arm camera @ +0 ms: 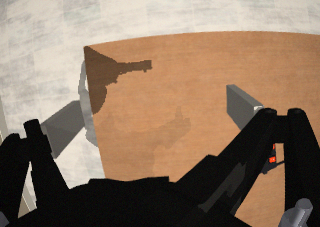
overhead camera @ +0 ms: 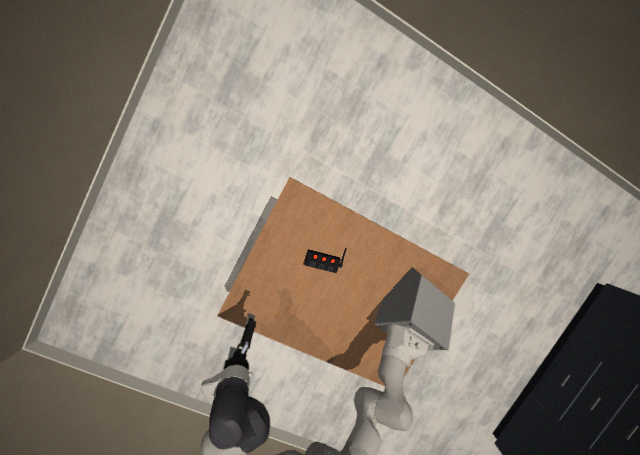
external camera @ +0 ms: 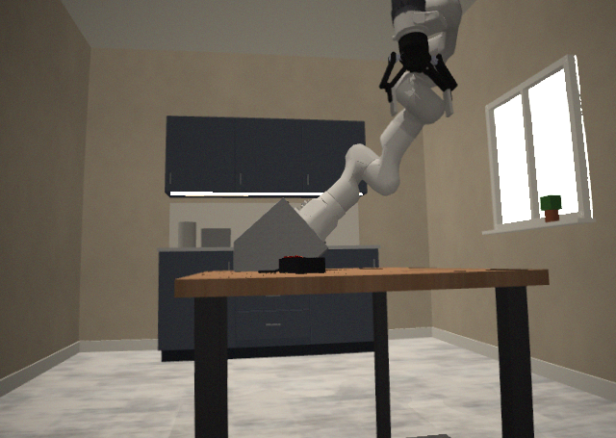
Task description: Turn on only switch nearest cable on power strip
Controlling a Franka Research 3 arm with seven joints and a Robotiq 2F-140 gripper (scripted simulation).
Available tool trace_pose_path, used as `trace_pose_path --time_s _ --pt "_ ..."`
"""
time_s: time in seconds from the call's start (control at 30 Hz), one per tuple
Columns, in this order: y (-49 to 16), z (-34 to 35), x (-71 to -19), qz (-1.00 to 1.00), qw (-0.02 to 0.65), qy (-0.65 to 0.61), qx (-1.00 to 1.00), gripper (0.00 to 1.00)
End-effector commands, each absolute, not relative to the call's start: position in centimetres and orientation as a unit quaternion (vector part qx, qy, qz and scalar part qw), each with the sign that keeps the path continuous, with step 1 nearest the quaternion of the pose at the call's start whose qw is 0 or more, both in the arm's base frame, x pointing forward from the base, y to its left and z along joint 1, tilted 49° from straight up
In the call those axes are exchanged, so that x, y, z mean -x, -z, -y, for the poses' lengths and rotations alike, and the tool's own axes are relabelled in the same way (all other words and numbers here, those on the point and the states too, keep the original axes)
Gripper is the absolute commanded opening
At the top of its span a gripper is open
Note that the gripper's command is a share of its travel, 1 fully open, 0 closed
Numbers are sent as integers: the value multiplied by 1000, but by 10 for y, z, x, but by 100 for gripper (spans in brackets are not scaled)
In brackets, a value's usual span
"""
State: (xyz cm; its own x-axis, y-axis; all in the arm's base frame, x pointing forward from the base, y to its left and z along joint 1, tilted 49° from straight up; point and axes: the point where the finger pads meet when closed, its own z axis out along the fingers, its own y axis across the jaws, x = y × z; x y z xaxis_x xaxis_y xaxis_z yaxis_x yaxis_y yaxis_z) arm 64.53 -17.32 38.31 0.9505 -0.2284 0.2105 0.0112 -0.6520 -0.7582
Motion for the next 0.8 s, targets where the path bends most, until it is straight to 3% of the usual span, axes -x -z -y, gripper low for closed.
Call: trace_pose_path --time_s 0.0,0.77 --pt "-383 173 -645 -61 413 145 897 100" --pt "-374 175 -645 -100 421 127 893 100"
